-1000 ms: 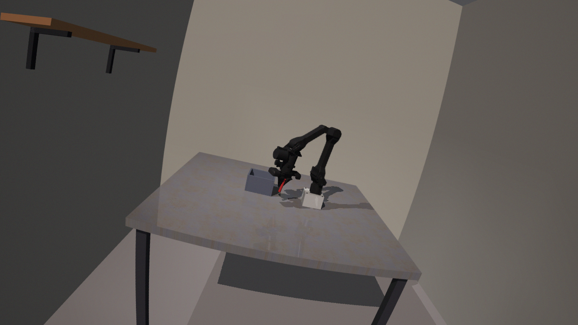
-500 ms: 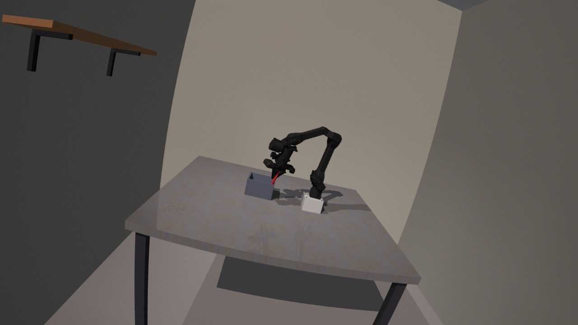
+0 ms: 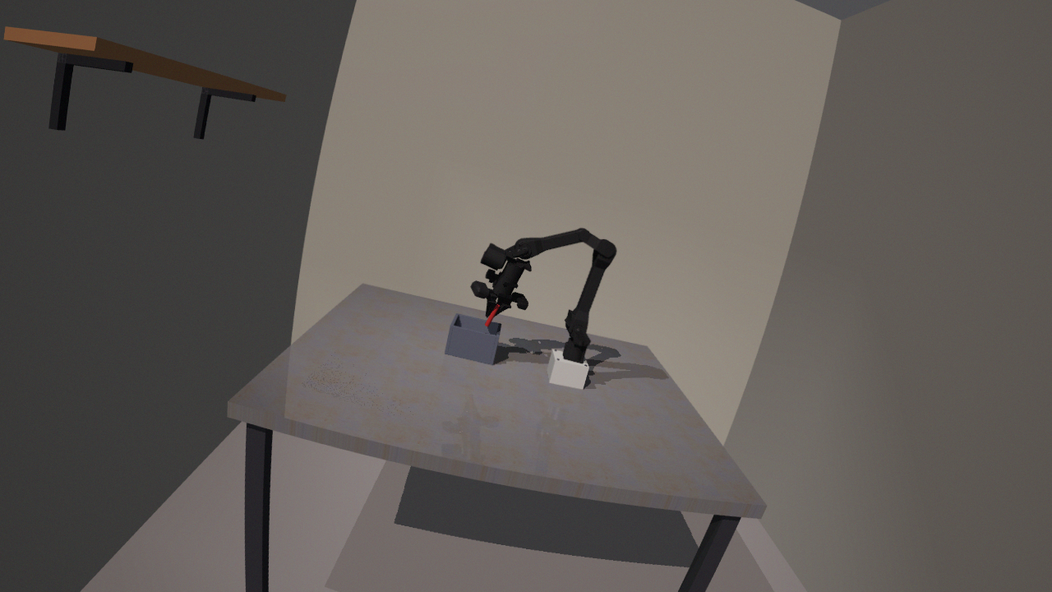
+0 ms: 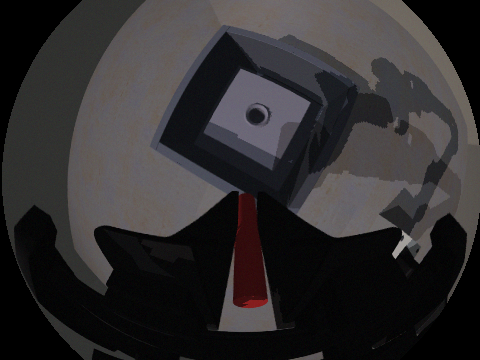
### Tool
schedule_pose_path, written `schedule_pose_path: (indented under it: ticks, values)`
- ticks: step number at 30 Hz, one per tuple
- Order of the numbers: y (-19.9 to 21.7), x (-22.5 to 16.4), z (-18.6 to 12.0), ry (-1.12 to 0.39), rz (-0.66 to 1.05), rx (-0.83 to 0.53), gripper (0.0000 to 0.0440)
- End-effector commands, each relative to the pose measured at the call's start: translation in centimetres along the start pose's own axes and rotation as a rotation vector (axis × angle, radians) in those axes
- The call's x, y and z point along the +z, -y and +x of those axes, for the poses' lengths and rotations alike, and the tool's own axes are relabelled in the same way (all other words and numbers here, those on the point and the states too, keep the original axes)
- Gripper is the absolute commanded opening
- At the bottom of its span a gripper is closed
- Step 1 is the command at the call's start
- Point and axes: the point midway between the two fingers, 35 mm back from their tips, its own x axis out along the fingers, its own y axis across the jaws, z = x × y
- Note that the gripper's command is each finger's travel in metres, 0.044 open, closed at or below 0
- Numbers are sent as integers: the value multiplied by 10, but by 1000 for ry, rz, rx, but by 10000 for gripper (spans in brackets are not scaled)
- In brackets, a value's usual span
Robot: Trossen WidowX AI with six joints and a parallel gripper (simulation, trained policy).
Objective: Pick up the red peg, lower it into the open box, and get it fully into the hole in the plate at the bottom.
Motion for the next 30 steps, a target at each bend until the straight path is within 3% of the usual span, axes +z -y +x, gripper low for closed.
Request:
schedule_pose_path:
  ticks: [1,14,25,27,30]
  values:
    - [-1,15,7,10,18,-8,0]
    - [2,54,35,8,97,-24,5]
    - [7,64,68,-37,119,-61,11]
    - [8,64,75,-45,114,-72,34]
    - [10,64,84,-55,100,-86,110]
